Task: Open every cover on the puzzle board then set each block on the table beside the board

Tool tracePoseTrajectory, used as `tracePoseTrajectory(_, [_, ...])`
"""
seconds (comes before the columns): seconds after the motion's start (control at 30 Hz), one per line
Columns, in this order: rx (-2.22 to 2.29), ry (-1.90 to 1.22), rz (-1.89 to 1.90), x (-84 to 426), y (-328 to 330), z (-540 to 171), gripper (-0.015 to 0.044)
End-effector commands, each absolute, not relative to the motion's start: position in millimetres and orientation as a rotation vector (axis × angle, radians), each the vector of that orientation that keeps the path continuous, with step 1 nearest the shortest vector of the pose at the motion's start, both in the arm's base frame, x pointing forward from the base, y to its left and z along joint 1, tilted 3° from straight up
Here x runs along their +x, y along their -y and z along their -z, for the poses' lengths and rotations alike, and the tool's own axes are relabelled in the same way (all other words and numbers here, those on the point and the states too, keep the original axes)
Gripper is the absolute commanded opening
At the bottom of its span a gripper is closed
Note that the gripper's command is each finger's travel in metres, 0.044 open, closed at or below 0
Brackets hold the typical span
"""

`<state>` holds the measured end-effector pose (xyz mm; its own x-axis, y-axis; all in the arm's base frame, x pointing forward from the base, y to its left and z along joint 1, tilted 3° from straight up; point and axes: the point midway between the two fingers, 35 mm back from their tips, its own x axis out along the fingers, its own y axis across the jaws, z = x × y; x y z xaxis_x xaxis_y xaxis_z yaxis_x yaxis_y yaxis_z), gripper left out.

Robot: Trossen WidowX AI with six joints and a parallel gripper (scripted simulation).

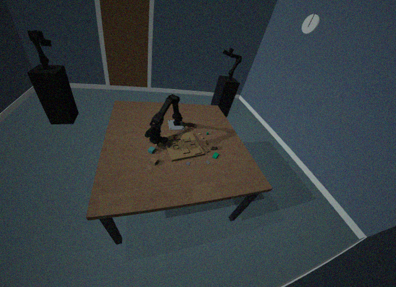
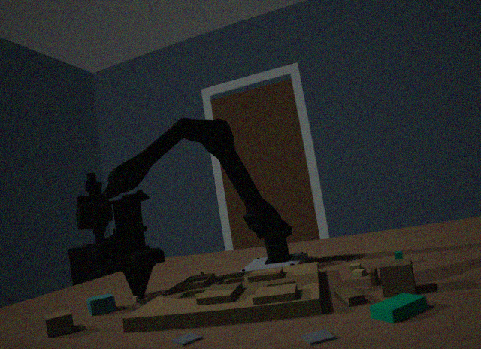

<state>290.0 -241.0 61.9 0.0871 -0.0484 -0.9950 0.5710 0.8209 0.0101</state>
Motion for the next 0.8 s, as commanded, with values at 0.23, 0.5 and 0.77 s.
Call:
tracePoseTrajectory(0.23, [0.454, -1.419, 0.485, 290, 241, -62, 0.0264])
tracePoseTrajectory(0.5, [0.454, -1.420, 0.485, 290, 241, -66, 0.0440])
tracePoseTrajectory(0.77, [0.454, -1.421, 0.483, 289, 241, -91, 0.0440])
